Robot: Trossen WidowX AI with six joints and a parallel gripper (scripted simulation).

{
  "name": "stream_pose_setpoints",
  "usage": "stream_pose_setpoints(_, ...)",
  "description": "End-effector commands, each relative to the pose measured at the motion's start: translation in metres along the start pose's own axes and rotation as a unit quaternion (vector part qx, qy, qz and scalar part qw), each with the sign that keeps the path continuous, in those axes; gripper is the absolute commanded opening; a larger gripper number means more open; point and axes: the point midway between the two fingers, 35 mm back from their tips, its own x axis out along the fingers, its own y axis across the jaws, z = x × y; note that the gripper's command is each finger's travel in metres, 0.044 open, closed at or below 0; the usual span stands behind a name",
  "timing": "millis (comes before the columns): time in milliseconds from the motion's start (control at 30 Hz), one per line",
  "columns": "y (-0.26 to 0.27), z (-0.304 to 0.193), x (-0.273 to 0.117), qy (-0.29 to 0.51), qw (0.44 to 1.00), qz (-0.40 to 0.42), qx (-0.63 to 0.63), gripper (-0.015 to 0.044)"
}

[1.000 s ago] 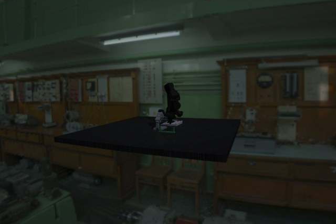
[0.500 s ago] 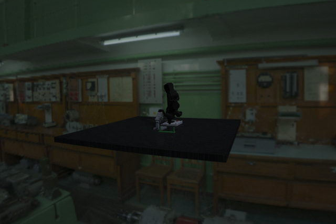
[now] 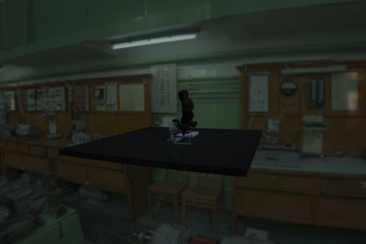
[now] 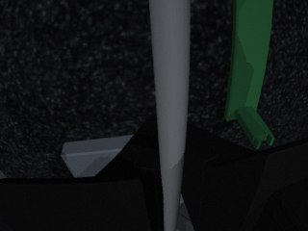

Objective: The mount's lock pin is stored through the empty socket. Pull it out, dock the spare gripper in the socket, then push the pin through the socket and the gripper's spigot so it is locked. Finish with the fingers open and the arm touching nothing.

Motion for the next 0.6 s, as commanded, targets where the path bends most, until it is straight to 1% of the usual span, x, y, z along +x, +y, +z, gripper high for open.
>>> stream_pose_setpoints(0, 0.0, -0.003, 0.001, 0.002, 1.0, -0.001, -0.002, 0.0)
stream_pose_setpoints(567, 0.0, -0.013, 0.004, 0.001, 1.0, -0.002, -0.002, 0.0)
